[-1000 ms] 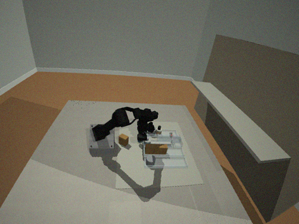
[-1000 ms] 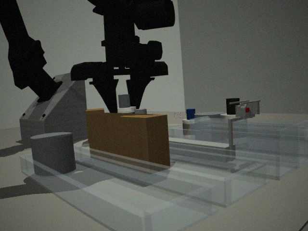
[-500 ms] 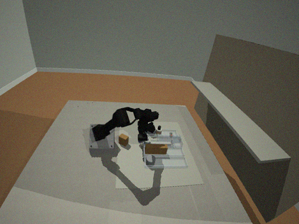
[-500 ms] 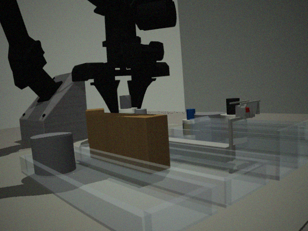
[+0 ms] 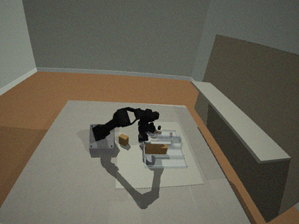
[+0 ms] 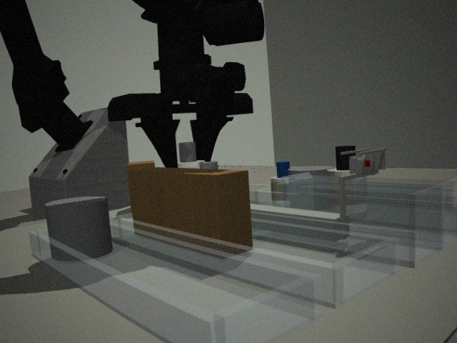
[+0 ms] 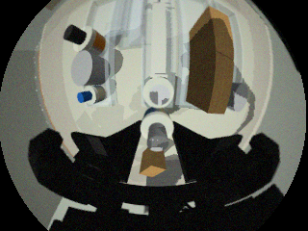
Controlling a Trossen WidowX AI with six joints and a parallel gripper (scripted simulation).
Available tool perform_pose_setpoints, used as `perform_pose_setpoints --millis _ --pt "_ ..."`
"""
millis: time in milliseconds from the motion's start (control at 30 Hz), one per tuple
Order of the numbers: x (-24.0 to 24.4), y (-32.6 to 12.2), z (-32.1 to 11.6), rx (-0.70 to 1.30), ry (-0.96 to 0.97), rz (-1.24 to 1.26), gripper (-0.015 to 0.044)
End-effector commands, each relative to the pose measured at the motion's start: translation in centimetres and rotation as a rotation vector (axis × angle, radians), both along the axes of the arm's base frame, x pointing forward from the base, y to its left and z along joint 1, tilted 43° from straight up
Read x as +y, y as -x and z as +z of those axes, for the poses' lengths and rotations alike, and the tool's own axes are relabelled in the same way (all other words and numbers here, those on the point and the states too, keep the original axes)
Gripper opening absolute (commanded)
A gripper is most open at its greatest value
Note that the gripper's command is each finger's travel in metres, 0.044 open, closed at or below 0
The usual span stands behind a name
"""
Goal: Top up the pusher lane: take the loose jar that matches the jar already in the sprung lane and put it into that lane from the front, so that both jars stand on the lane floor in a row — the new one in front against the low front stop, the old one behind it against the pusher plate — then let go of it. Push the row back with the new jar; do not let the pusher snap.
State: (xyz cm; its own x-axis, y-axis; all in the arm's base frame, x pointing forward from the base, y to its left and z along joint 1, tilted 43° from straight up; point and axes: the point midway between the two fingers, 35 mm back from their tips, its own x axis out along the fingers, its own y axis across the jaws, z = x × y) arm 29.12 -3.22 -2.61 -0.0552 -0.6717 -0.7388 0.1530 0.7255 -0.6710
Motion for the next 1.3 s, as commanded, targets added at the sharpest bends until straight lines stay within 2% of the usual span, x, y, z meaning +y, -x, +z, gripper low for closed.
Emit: perform_pose_setpoints --millis 0,1267 --pt "-0.1 -0.4 0.1 -0.007 0.002 0.003 0.0000" --pt "-0.3 -1.8 0.2 -0.008 0.002 0.003 0.0000"
